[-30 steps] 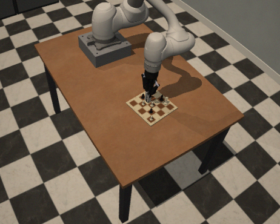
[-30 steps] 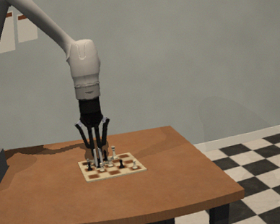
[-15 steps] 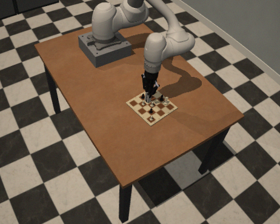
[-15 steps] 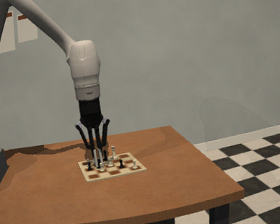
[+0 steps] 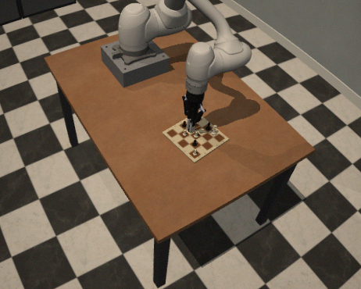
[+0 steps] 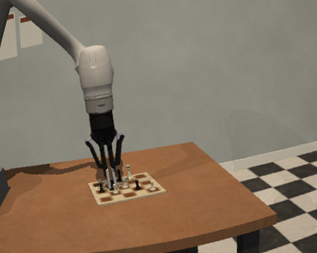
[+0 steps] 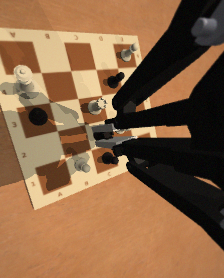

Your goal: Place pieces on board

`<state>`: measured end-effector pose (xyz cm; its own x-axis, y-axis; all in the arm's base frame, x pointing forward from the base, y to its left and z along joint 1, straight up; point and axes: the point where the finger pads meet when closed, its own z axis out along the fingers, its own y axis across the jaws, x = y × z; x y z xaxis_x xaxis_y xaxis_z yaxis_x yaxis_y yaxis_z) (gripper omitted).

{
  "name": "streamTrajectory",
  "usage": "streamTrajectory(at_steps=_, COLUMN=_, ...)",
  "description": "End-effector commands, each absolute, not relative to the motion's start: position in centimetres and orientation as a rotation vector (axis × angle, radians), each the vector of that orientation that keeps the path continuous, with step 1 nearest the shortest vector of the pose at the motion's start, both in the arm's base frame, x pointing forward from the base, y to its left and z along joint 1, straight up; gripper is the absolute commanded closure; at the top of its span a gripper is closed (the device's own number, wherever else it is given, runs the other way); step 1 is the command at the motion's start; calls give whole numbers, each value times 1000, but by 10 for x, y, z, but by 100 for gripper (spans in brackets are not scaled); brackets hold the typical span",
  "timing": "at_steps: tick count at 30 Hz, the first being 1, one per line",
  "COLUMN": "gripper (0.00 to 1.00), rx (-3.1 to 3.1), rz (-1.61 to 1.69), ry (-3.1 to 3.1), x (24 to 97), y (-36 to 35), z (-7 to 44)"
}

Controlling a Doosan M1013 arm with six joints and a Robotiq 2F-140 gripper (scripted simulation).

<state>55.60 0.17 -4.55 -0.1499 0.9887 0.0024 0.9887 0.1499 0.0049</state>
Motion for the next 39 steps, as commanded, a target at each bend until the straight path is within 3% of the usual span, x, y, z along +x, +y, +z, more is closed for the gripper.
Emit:
streamTrajectory(at_steps=1, gripper=100, rx=2047, rz=9, ry=2381, x=556, y=2, z=-45)
streamTrajectory(at_steps=21, gripper=100, rx=2047, rz=9, ry=2381, x=556, y=2, z=-45)
streamTrajectory(at_steps=34, gripper=78, rx=2047, rz=9, ry=2381, x=556, y=2, z=-45)
streamTrajectory(at_steps=39, gripper=78, rx=2047, rz=9, ry=2381, x=556, y=2, z=-45)
